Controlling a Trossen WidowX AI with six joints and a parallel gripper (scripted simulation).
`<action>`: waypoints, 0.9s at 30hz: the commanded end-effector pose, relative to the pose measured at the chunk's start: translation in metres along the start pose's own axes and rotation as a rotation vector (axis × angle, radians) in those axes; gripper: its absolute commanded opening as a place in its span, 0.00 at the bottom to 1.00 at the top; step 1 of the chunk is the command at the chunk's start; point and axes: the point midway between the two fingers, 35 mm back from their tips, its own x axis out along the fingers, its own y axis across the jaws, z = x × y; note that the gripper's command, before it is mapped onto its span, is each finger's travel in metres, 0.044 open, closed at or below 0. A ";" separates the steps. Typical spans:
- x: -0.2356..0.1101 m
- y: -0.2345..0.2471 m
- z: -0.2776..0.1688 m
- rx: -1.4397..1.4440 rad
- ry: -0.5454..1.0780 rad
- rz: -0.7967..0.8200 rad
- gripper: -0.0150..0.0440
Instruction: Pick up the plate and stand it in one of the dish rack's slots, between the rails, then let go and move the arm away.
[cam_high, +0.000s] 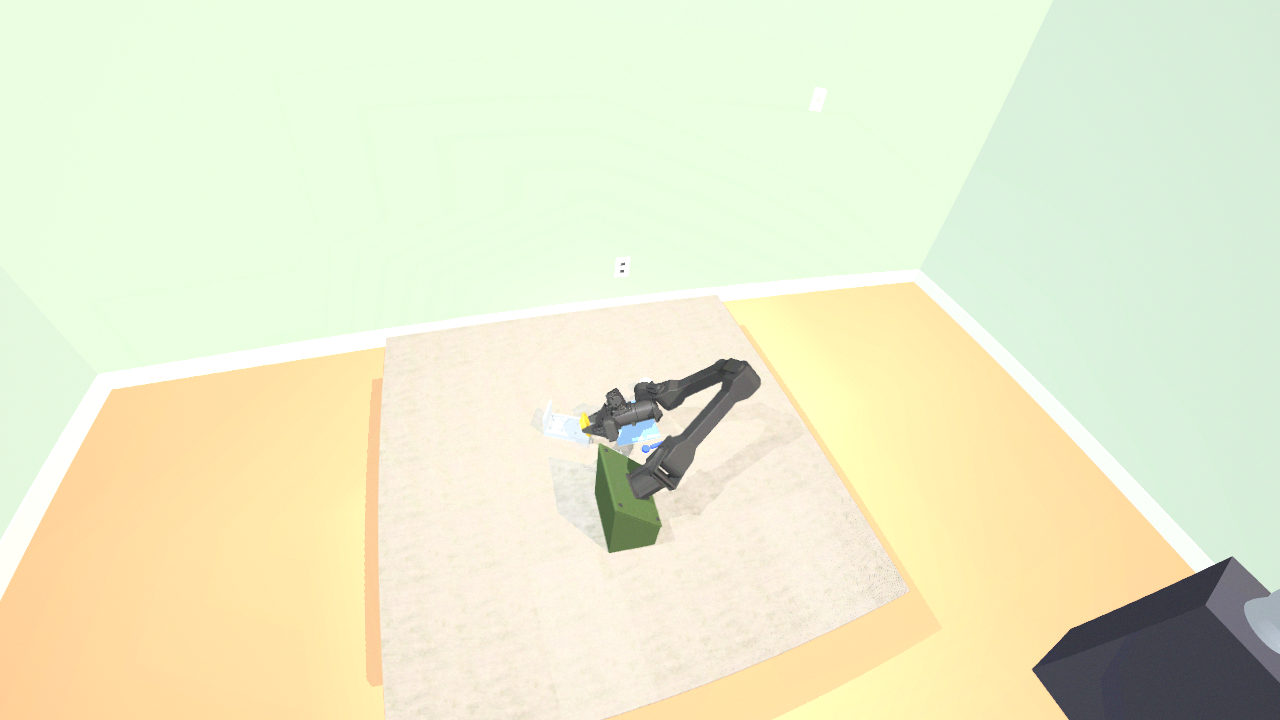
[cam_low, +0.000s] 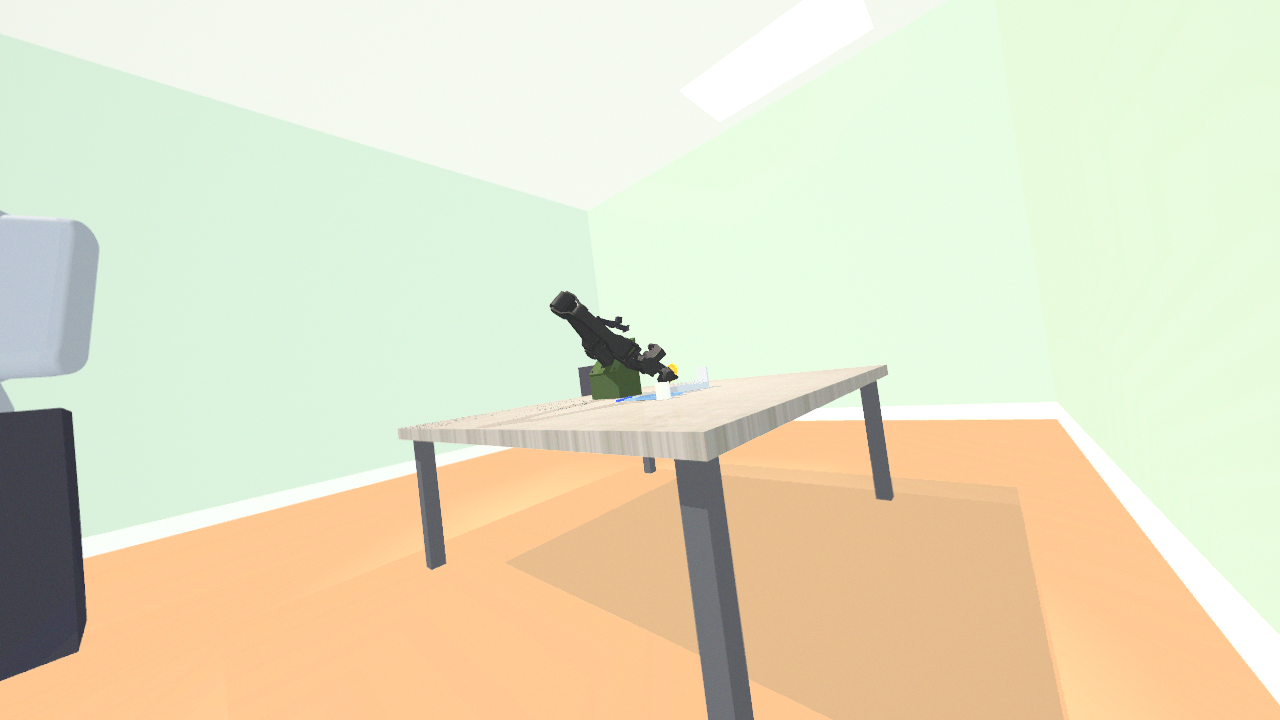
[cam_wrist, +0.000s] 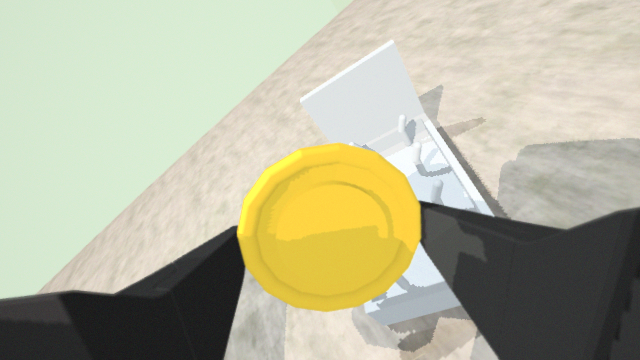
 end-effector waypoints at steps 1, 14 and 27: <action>-0.003 -0.002 -0.002 -0.102 -0.071 -0.030 0.25; -0.016 -0.010 -0.010 -0.410 -0.234 -0.182 0.25; -0.020 -0.012 -0.012 -0.470 -0.258 -0.220 0.25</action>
